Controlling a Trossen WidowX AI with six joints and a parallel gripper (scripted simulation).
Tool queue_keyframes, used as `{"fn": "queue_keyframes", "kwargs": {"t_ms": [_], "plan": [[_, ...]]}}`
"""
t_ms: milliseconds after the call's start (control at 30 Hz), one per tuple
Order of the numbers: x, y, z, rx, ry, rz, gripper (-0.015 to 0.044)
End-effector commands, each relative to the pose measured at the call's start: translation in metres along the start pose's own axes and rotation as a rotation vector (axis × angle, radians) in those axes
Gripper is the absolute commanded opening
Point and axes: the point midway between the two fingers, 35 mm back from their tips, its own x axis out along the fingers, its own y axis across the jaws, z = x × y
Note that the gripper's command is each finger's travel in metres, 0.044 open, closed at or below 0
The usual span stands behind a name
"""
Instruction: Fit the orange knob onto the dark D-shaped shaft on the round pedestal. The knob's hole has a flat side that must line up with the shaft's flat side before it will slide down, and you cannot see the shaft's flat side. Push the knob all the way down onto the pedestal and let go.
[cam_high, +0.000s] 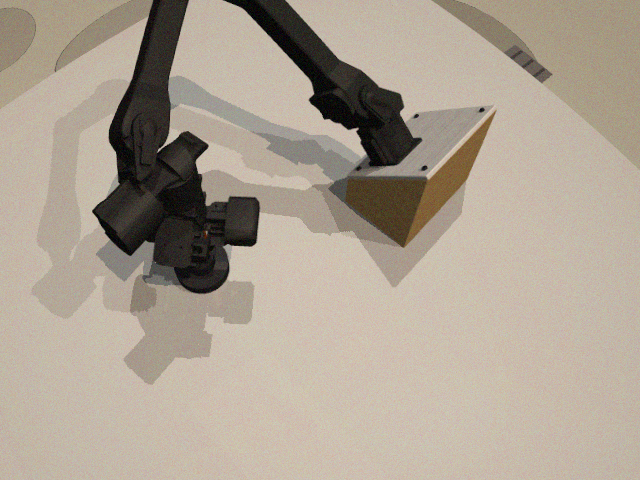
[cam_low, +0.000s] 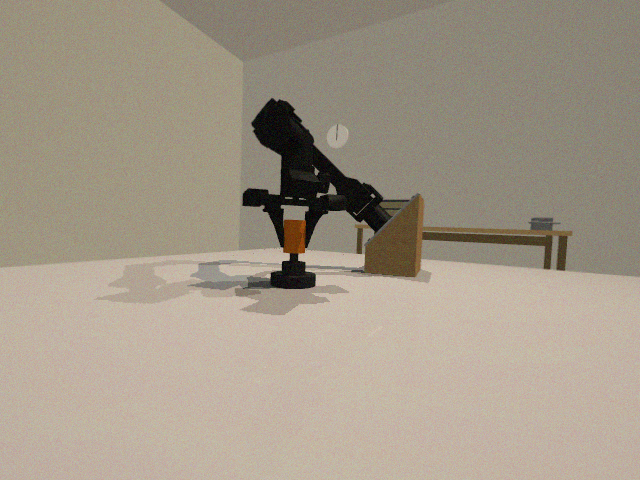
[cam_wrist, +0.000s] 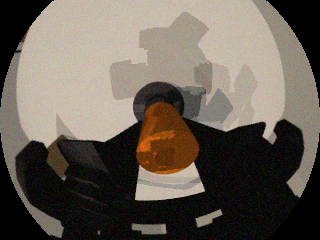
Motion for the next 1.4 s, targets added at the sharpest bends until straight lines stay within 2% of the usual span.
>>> {"fn": "queue_keyframes", "kwargs": {"t_ms": [0,167,367,1200,1367], "plan": [[-0.0024,0.0,0.0,-0.005,0.0,-0.002,0.0],[-0.0039,-0.001,0.0,-0.03,0.0,-0.002,0.0],[-0.0022,-0.0017,-0.0001,-0.207,0.0,-0.002,0.0],[-0.0039,-0.0011,-0.0003,-0.214,0.0,-0.002,0.0],[-0.0038,-0.0016,0.0,-0.329,0.0,-0.002,0.0]]}}
